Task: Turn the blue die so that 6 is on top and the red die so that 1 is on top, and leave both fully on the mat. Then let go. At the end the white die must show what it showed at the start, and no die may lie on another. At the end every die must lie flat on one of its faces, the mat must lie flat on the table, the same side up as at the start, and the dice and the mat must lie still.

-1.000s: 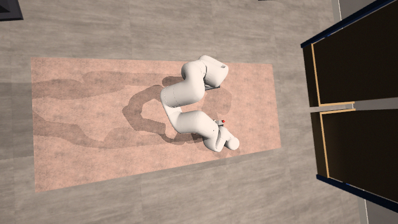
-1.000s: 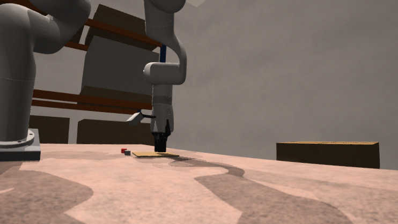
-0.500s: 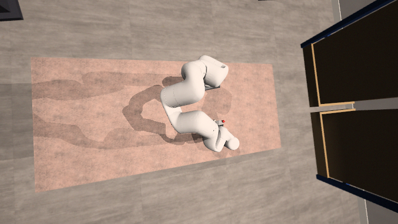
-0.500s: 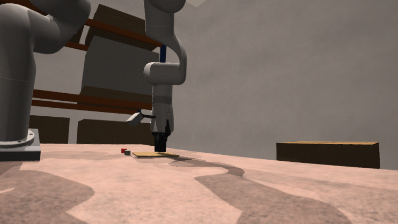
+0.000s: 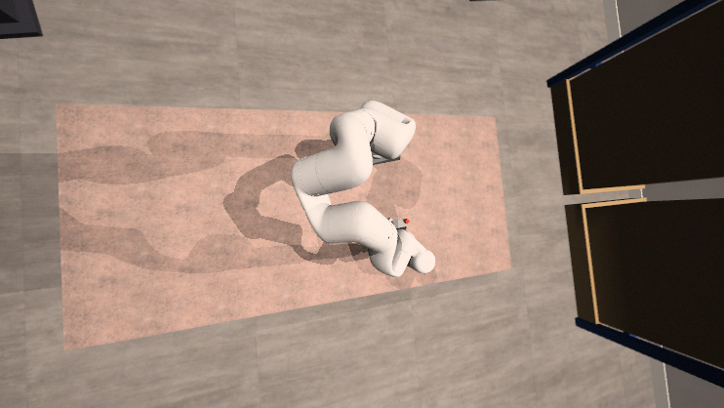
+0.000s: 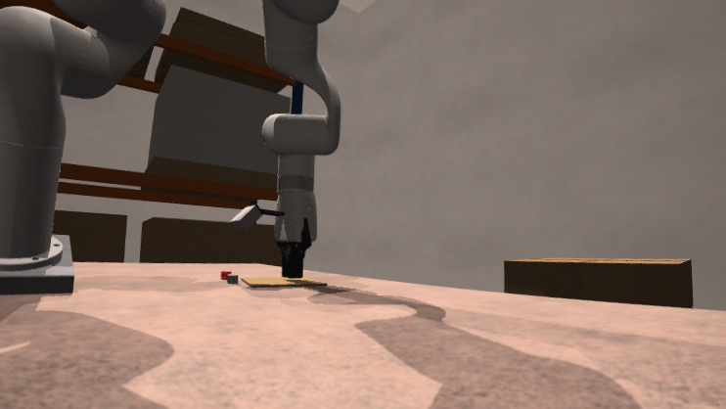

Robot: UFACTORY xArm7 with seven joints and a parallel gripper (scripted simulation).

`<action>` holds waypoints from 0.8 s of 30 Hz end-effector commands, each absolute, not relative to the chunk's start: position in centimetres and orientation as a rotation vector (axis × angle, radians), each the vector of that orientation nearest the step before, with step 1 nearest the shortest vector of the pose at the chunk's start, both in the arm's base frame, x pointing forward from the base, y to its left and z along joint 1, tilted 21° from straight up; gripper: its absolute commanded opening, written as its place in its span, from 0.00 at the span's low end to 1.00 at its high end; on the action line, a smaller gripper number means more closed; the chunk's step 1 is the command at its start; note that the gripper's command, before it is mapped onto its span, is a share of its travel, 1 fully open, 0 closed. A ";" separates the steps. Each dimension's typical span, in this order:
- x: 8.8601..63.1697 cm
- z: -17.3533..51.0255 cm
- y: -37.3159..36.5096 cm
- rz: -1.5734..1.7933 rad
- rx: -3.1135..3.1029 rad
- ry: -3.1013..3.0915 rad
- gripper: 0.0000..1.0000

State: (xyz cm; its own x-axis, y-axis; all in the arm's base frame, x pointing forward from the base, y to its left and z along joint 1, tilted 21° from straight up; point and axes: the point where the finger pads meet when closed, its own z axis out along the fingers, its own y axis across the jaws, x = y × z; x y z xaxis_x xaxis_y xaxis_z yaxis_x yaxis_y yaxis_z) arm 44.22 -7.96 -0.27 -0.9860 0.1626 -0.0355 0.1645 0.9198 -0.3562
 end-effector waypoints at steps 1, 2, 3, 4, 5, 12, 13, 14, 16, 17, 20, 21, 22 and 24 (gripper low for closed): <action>44.4 -0.2 -7.9 -0.570 0.259 3.069 0.11; 44.4 -0.2 -7.9 -0.570 0.259 3.069 0.11; 44.4 -0.3 -7.9 -0.570 0.260 3.069 0.11; 44.4 -0.3 -7.9 -0.570 0.260 3.069 0.11; 44.4 -0.3 -7.9 -0.570 0.260 3.069 0.11; 44.4 -0.5 -8.0 -0.570 0.259 3.069 0.11; 44.4 -0.5 -8.0 -0.570 0.259 3.069 0.11; 44.4 -0.5 -8.0 -0.570 0.259 3.069 0.11; 44.4 -0.5 -8.0 -0.570 0.259 3.069 0.11; 44.4 -0.5 -8.0 -0.570 0.259 3.069 0.11; 44.4 -0.5 -8.0 -0.570 0.259 3.069 0.11; 44.4 -0.5 -8.0 -0.570 0.259 3.069 0.11; 44.4 -0.5 -8.0 -0.570 0.259 3.069 0.11; 44.4 -0.5 -8.0 -0.570 0.259 3.069 0.11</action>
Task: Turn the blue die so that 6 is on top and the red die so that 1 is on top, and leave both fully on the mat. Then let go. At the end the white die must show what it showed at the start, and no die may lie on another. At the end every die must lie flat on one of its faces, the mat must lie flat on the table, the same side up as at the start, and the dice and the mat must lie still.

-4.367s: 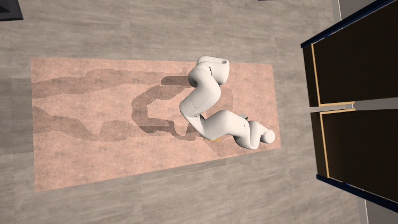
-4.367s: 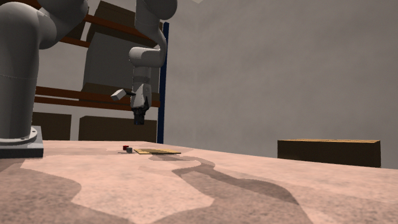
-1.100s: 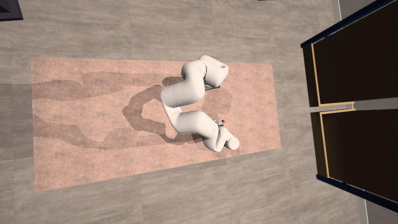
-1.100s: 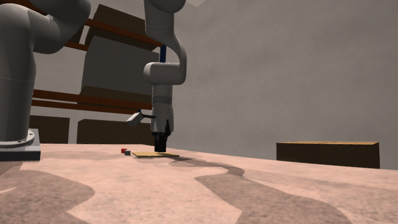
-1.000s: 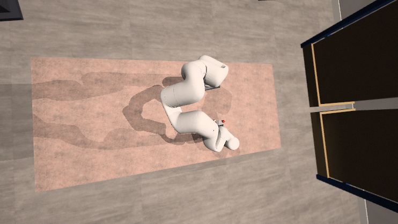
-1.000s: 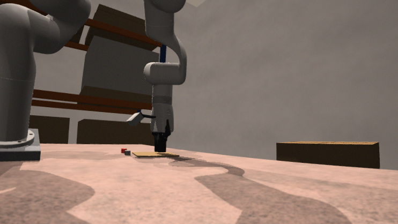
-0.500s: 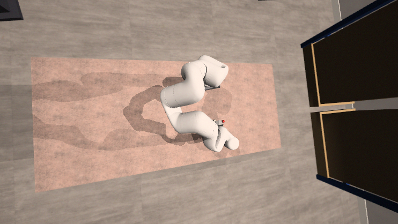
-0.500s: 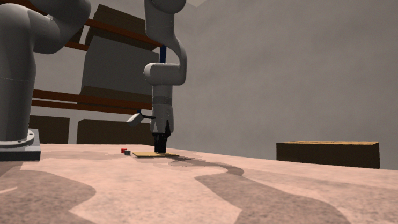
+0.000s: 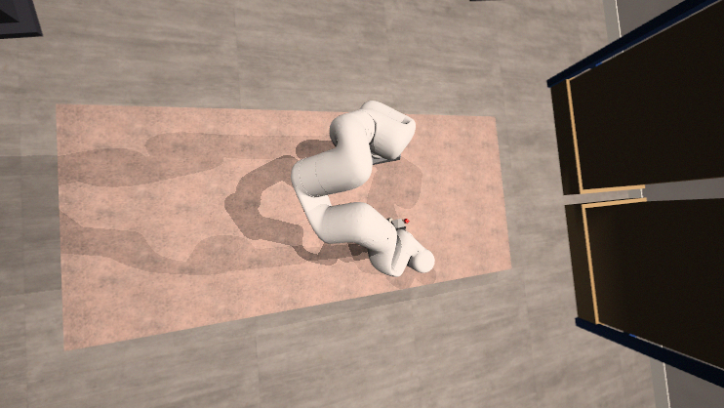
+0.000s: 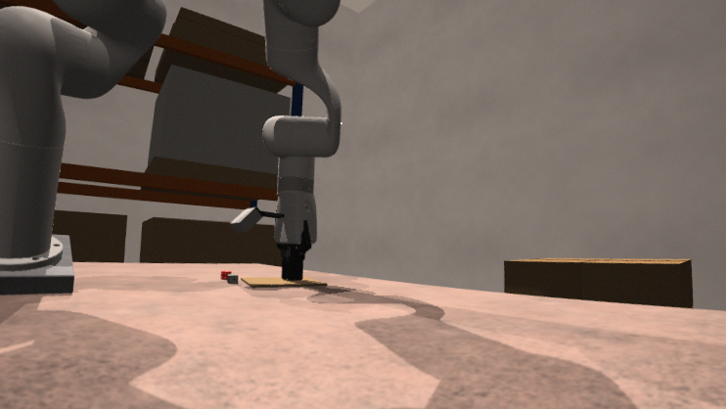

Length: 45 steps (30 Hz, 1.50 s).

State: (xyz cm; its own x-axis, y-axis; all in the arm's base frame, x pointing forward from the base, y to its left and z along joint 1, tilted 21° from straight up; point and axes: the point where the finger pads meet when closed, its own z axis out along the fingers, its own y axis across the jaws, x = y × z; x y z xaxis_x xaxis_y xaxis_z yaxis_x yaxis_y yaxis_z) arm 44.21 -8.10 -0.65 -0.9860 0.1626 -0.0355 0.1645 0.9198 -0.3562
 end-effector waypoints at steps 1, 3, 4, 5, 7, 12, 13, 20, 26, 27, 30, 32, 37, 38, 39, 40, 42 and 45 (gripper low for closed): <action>44.4 -0.5 -8.0 -0.570 0.259 3.069 0.11; 44.4 -0.5 -8.0 -0.570 0.259 3.069 0.11; 44.4 -0.5 -8.0 -0.570 0.259 3.069 0.11; 44.4 -0.5 -8.0 -0.570 0.259 3.069 0.11; 44.4 -0.5 -8.0 -0.570 0.259 3.069 0.11; 44.4 -0.5 -8.0 -0.570 0.259 3.069 0.11; 44.4 -0.5 -8.0 -0.570 0.259 3.069 0.11; 44.4 -0.5 -8.0 -0.570 0.259 3.069 0.11; 44.4 -0.5 -8.0 -0.570 0.259 3.069 0.11; 44.4 -0.5 -8.0 -0.570 0.259 3.069 0.11; 44.4 -0.5 -8.0 -0.570 0.259 3.069 0.15; 44.4 -0.5 -8.0 -0.570 0.259 3.069 0.15; 44.4 -0.5 -8.0 -0.570 0.259 3.069 0.19; 44.4 -0.5 -8.0 -0.570 0.259 3.069 0.23; 44.4 -0.5 -8.0 -0.570 0.259 3.069 0.23; 44.4 -0.5 -8.0 -0.570 0.259 3.069 0.23; 44.4 -0.5 -8.0 -0.570 0.259 3.069 0.27; 44.4 -0.5 -8.0 -0.570 0.259 3.069 0.31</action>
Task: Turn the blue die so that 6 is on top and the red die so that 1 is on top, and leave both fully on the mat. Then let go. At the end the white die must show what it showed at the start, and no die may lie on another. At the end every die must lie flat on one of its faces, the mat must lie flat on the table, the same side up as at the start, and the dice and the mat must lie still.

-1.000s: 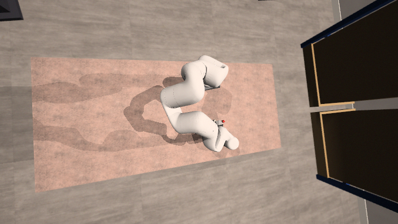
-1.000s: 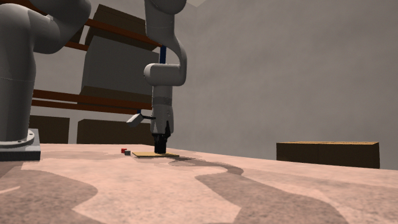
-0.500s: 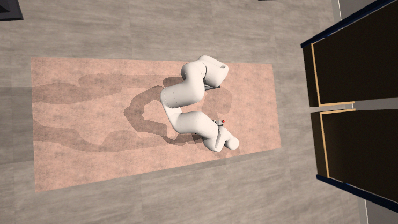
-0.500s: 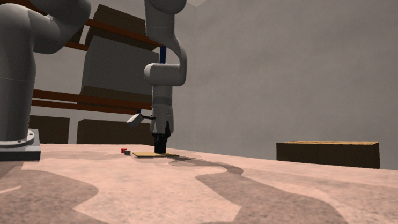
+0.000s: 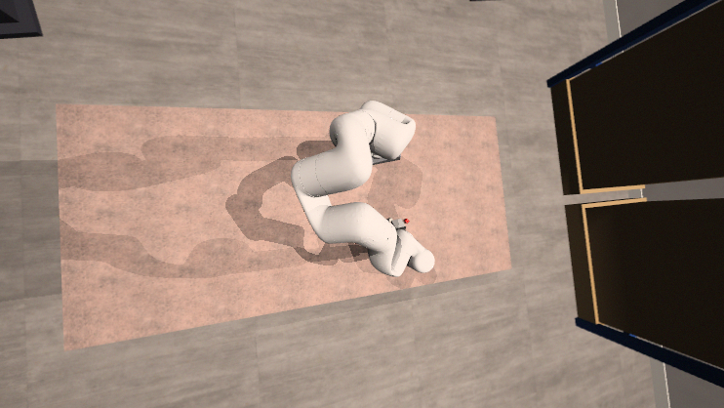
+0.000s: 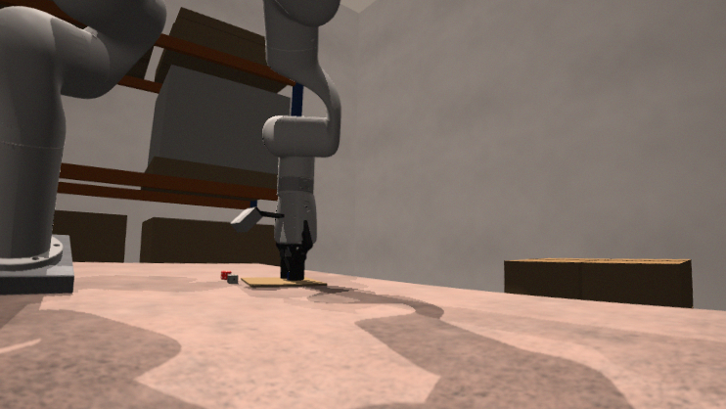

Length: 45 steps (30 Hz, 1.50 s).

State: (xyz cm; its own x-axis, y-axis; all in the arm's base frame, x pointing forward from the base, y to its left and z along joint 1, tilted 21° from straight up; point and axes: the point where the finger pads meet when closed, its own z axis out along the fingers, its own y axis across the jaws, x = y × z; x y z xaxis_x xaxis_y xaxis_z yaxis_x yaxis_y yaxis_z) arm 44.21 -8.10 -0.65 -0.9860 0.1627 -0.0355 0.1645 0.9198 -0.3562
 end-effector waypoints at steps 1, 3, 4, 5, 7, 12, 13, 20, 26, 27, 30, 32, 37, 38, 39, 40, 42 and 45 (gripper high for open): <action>44.4 -0.5 -8.0 -0.570 0.259 3.069 0.31; 44.4 -0.5 -8.0 -0.570 0.259 3.069 0.31; 44.4 -0.5 -8.0 -0.570 0.259 3.069 0.31; 44.4 -0.5 -8.0 -0.570 0.259 3.069 0.31; 44.4 -0.5 -8.0 -0.570 0.259 3.069 0.31; 44.4 -0.4 -8.0 -0.570 0.259 3.069 0.31; 44.4 -0.4 -7.9 -0.570 0.260 3.069 0.31; 44.4 1.8 -7.1 -0.570 0.259 3.069 0.31; 44.5 3.8 -6.4 -0.570 0.260 3.069 0.31; 44.5 4.3 -6.2 -0.570 0.260 3.069 0.31; 44.5 5.7 -5.6 -0.570 0.260 3.069 0.31; 44.5 6.6 -5.3 -0.570 0.260 3.069 0.31; 44.5 7.7 -4.9 -0.570 0.260 3.069 0.31; 44.5 7.8 -4.8 -0.570 0.259 3.069 0.31; 44.5 7.9 -4.8 -0.570 0.259 3.069 0.31; 44.5 7.9 -4.8 -0.570 0.259 3.069 0.31; 44.5 7.9 -4.8 -0.570 0.259 3.069 0.31; 44.5 7.9 -4.8 -0.570 0.259 3.069 1.00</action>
